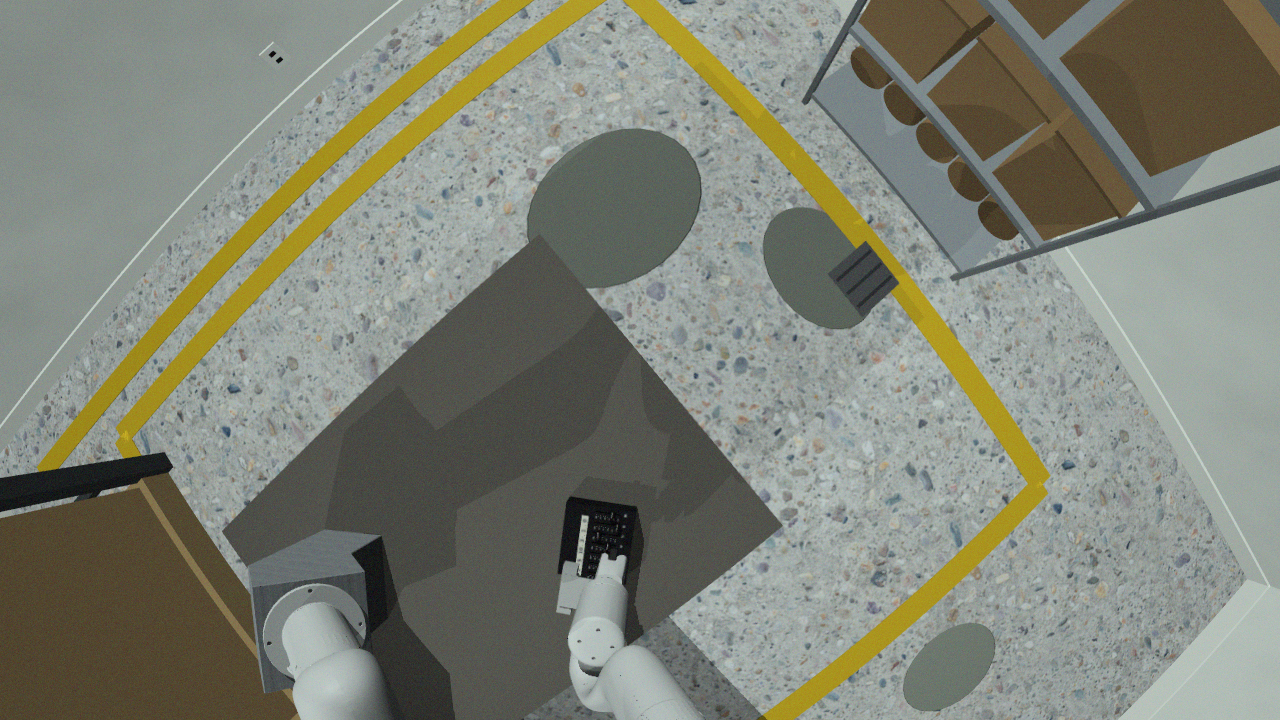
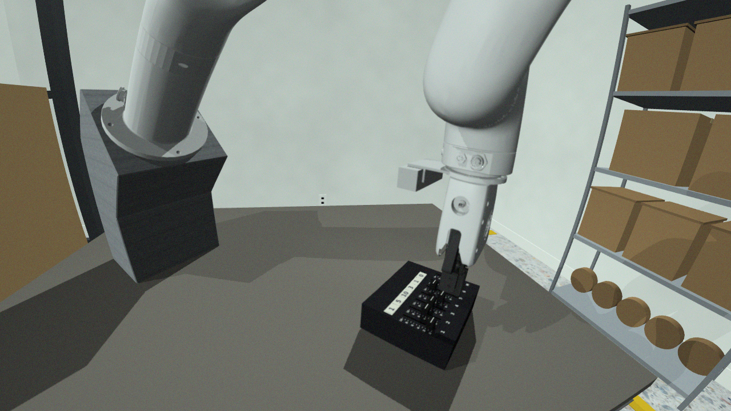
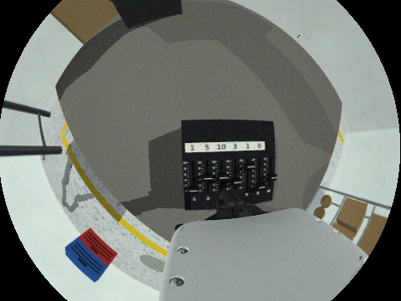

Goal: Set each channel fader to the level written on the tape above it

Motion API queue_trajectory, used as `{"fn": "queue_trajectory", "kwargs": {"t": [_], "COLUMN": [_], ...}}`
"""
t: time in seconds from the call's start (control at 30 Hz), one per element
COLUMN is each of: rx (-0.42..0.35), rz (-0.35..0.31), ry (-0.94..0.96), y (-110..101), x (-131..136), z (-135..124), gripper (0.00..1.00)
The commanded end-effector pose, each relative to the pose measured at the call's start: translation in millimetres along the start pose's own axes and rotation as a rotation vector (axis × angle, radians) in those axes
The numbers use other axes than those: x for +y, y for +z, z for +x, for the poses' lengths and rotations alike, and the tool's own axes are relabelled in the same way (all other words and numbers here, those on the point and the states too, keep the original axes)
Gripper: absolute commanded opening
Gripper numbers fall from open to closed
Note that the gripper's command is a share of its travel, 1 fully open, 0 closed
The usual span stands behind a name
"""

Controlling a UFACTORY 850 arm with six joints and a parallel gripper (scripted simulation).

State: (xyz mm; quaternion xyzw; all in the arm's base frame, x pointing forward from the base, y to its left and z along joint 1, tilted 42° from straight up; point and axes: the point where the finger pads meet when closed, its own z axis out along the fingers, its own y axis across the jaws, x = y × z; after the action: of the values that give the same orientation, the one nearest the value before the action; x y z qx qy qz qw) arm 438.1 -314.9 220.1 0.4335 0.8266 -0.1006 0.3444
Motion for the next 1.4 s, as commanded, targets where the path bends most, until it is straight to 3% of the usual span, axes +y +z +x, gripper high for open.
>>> {"fn": "queue_trajectory", "kwargs": {"t": [0.0,1.37], "rx": [-0.002,-0.002], "rz": [0.034,0.035], "ry": [-0.019,-0.023], "y": [0,13], "x": [0,1], "z": [-1,-1], "gripper": [0.0,0.0]}}
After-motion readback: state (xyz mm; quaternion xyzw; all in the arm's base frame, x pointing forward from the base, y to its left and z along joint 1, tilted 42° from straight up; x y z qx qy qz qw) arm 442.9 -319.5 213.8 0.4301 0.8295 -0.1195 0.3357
